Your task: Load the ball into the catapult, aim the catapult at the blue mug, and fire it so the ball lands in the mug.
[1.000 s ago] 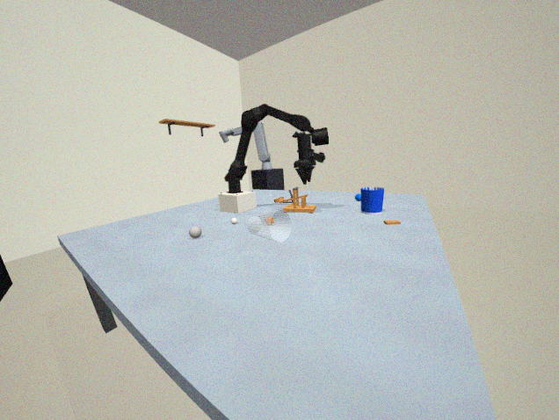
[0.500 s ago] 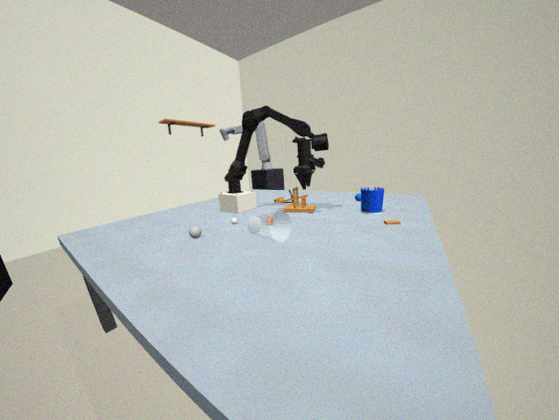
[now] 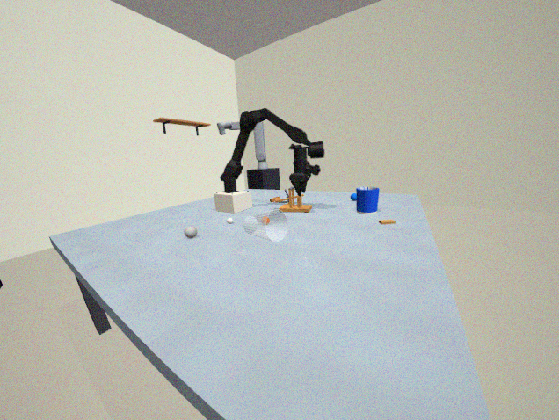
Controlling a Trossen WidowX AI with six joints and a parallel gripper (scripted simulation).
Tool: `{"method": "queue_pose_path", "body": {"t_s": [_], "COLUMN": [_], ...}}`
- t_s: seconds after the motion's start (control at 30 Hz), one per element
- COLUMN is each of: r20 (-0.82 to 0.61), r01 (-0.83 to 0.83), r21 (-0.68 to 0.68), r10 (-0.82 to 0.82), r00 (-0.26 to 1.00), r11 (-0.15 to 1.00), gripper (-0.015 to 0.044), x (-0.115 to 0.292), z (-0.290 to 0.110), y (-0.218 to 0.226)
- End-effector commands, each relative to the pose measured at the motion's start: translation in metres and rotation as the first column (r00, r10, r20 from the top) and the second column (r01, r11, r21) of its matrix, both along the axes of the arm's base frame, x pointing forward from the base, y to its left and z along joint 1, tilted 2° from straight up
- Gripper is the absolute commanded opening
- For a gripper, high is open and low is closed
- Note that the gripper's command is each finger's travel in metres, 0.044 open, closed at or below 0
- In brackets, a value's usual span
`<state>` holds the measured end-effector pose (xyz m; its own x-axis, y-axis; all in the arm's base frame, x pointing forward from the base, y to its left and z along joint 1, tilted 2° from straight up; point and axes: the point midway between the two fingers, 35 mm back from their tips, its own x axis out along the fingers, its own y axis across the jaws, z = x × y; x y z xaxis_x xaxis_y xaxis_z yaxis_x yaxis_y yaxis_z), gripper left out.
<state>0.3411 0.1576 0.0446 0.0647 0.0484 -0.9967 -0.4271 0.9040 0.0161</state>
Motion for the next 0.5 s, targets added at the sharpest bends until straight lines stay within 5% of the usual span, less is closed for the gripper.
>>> {"method": "queue_pose_path", "body": {"t_s": [0.0, 0.47], "r20": [-0.009, -0.009], "r01": [0.005, 0.005], "r21": [-0.005, -0.005], "r10": [-0.005, -0.005], "r00": [1.0, 1.0], "r11": [1.0, 1.0], "gripper": [0.044, 0.044], "x": [-0.001, -0.001], "z": [-0.011, -0.033], "y": [-0.001, 0.0]}}
